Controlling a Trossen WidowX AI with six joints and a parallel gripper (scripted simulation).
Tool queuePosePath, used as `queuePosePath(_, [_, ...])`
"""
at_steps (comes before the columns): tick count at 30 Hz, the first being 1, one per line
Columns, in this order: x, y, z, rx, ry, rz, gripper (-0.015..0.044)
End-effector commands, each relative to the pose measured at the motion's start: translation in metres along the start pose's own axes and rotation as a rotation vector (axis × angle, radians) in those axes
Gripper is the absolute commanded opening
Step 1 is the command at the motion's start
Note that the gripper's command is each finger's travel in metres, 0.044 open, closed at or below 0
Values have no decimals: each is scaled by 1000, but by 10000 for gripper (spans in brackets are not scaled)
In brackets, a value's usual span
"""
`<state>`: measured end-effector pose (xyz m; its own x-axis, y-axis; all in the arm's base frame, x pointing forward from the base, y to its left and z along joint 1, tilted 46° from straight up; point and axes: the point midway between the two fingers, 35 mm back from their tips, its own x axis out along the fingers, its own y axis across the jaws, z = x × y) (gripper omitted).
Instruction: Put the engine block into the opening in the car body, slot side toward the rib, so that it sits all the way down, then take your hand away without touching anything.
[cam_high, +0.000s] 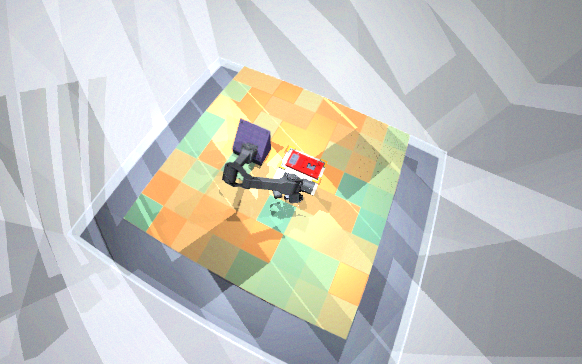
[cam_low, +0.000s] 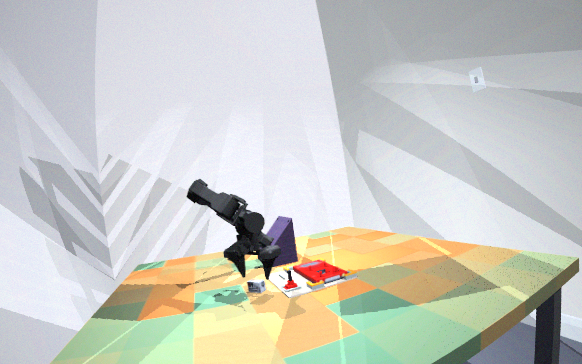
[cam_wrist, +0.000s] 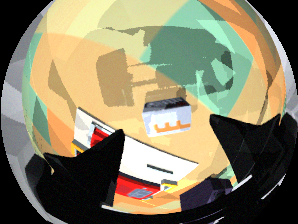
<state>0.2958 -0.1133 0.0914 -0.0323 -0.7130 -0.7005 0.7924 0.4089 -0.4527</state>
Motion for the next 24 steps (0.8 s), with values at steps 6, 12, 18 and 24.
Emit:
queuePosePath(6, [15,-1,0,-7,-1,-5,440])
queuePosePath(12, [24,-1,0,-7,-2,-5,440])
queuePosePath(18, [31,-2,0,-7,-3,-6,440])
queuePosePath(24, [31,-2,0,-7,-3,-6,282])
